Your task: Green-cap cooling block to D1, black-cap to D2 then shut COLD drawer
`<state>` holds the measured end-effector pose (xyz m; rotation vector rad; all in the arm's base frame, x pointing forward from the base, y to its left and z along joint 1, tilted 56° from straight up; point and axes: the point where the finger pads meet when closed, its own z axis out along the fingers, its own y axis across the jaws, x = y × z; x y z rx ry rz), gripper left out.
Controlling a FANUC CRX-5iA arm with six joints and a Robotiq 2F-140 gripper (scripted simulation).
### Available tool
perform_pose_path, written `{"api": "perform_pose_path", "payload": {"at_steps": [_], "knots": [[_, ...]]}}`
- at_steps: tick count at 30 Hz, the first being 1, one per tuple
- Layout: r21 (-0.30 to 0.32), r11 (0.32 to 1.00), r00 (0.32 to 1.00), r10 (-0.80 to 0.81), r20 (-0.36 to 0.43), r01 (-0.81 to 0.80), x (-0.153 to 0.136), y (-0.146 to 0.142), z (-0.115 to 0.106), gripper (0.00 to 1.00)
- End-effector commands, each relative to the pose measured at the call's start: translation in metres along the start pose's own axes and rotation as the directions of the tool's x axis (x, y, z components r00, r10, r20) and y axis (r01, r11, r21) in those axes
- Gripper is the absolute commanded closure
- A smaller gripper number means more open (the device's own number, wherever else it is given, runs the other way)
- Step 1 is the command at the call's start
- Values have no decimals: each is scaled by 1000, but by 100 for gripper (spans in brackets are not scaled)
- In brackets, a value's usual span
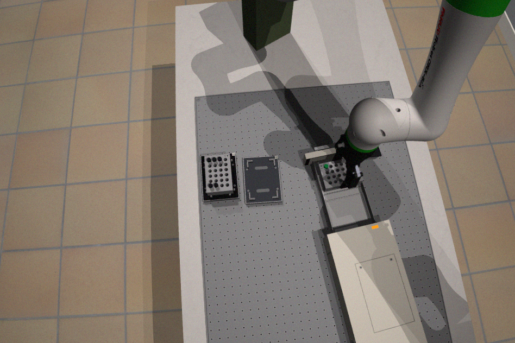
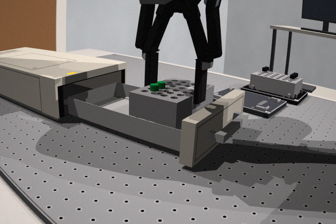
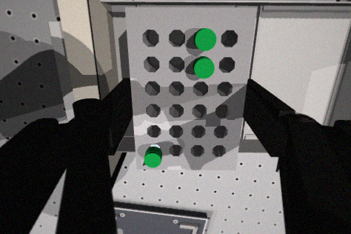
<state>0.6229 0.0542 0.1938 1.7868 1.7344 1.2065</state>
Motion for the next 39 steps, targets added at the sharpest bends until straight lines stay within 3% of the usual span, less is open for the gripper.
{"api": "perform_pose_path", "payload": {"at_steps": [1,39], "knots": [[-1,1000,1000,0,0,0,0,1,-4,90],[-1,1000,1000,0,0,0,0,1,-50,90]]}}
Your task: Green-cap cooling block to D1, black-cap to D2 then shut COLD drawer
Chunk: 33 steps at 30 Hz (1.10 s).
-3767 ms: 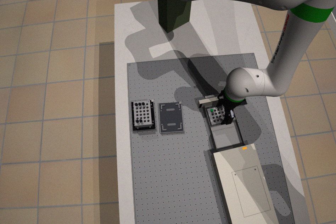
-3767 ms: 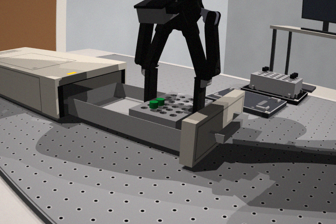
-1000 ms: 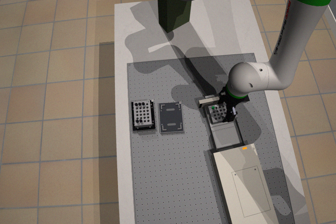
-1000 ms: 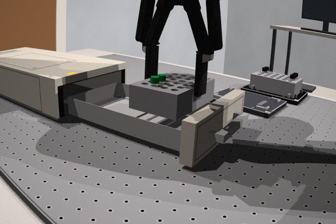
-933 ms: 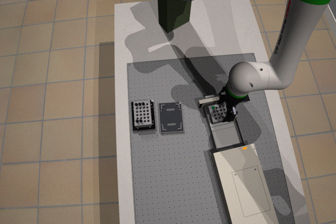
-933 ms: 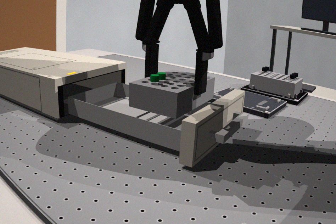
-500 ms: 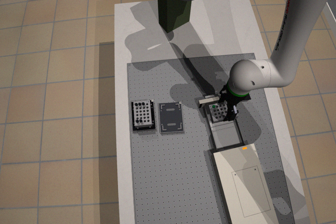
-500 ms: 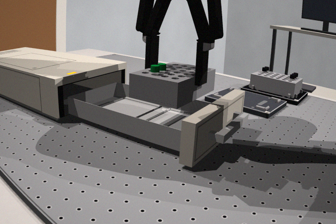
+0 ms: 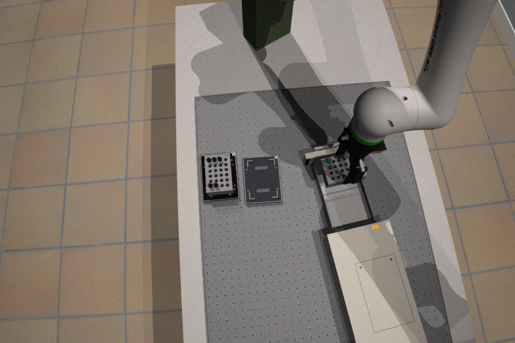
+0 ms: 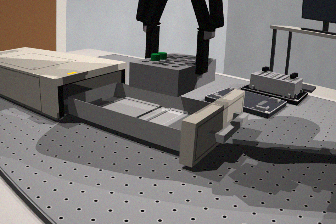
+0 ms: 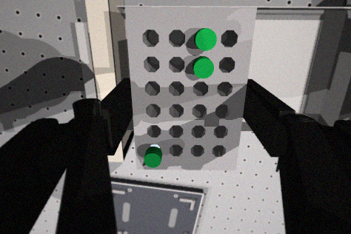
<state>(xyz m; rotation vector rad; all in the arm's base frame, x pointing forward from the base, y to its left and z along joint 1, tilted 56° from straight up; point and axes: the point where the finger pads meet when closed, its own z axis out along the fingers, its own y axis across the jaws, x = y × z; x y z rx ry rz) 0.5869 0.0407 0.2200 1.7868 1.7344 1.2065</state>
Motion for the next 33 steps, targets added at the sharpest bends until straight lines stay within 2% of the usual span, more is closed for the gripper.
{"api": "perform_pose_path", "payload": {"at_steps": [1,24,33], "knots": [[-1,1000,1000,0,0,0,0,1,-4,90],[-1,1000,1000,0,0,0,0,1,-32,90],[-1,1000,1000,0,0,0,0,1,-36,90]]}}
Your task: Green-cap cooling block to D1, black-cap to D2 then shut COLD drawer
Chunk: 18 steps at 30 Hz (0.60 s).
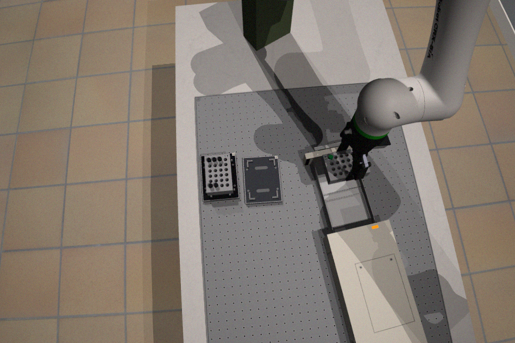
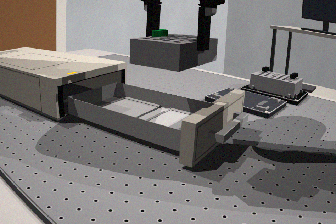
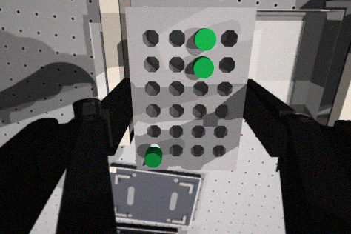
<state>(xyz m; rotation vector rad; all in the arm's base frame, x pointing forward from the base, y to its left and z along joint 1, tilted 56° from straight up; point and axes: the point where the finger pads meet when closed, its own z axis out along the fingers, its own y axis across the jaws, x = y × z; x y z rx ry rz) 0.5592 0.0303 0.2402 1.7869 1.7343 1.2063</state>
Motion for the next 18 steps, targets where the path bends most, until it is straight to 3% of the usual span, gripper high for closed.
{"api": "perform_pose_path", "payload": {"at_steps": [1,14,18], "knots": [[-2,1000,1000,0,0,0,0,1,-1,90],[-2,1000,1000,0,0,0,0,1,-1,90],[-2,994,994,106,0,-106,-10,-1,-1,90]]}}
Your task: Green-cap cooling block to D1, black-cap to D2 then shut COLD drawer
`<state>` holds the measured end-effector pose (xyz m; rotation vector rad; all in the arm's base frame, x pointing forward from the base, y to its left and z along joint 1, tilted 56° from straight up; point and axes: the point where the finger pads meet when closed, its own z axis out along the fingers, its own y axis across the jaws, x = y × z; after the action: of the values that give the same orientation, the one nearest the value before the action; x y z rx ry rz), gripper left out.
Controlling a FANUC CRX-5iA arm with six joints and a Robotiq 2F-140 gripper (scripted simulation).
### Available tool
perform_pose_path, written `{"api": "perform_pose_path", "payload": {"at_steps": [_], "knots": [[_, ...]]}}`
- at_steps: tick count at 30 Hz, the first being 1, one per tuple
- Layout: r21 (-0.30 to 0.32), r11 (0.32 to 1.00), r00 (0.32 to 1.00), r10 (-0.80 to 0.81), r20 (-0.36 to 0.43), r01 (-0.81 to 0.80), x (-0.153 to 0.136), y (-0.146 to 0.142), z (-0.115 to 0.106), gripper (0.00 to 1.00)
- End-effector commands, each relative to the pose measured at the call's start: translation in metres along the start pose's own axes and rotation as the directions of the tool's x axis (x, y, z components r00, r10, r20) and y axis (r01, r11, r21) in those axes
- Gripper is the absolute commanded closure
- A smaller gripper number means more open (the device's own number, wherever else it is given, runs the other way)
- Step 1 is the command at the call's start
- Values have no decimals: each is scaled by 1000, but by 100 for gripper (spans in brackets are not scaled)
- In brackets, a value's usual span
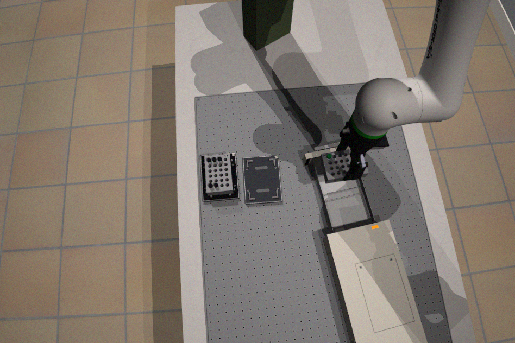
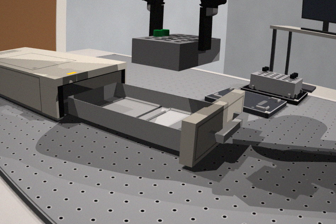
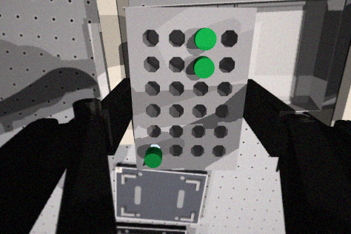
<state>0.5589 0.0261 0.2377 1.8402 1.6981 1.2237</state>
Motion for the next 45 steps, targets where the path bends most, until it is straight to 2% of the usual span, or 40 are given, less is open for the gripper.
{"api": "perform_pose_path", "payload": {"at_steps": [1,7,11,24,26,41,43,45], "knots": [[-1,997,996,84,-2,-84,-8,0,0,90],[-1,970,970,241,-2,-241,-24,-3,0,90],[-1,956,956,293,-2,-293,-29,-4,0,90],[0,800,800,600,-2,-600,-64,-9,0,90],[0,800,800,600,-2,-600,-64,-9,0,90],[1,503,503,864,-2,-864,-103,-16,0,90],[1,503,503,864,-2,-864,-103,-16,0,90],[1,457,457,890,-1,-890,-108,-17,0,90]]}}
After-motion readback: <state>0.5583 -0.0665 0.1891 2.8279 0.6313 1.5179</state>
